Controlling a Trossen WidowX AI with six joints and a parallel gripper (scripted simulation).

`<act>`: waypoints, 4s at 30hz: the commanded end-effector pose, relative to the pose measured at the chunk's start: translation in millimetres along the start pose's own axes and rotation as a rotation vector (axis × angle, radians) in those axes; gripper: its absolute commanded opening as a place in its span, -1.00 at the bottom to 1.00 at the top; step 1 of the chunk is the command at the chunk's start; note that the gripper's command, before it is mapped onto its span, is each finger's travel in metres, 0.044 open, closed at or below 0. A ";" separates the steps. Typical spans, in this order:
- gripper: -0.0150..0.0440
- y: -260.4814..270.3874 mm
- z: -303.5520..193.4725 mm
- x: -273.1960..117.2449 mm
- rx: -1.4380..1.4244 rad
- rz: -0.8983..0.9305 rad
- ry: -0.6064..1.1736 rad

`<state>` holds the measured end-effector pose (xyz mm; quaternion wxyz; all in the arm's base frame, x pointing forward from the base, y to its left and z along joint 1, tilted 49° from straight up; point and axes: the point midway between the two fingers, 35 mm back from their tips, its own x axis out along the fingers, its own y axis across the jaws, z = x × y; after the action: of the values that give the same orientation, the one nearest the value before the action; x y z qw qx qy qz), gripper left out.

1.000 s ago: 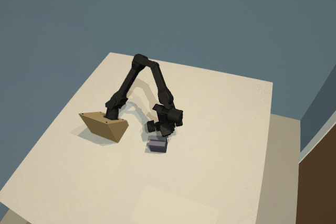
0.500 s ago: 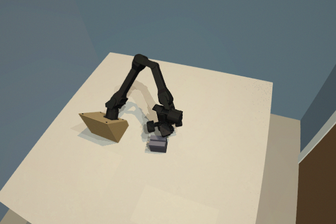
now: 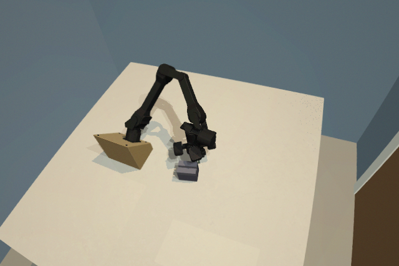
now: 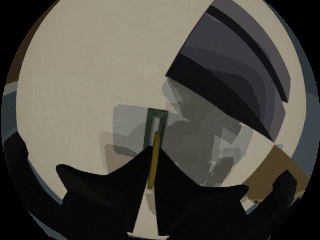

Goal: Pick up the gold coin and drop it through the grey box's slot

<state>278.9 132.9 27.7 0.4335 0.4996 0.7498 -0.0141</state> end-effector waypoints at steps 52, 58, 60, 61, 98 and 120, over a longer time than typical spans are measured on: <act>-0.49 -1.1 -5.9 -81.4 -0.666 0.002 -0.007; -0.49 -2.0 -7.3 -81.6 -0.870 0.001 -0.008; -0.49 -2.3 -7.8 -81.6 -0.938 0.001 -0.008; -0.49 -2.5 -8.1 -81.7 -0.972 0.001 -0.008; -0.49 -25.6 44.6 -84.1 -1.263 -0.006 -0.014; -0.49 -48.0 79.4 -83.3 -1.257 0.000 -0.012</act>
<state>302.9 10.7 13.1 0.6485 0.1513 0.6125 0.4259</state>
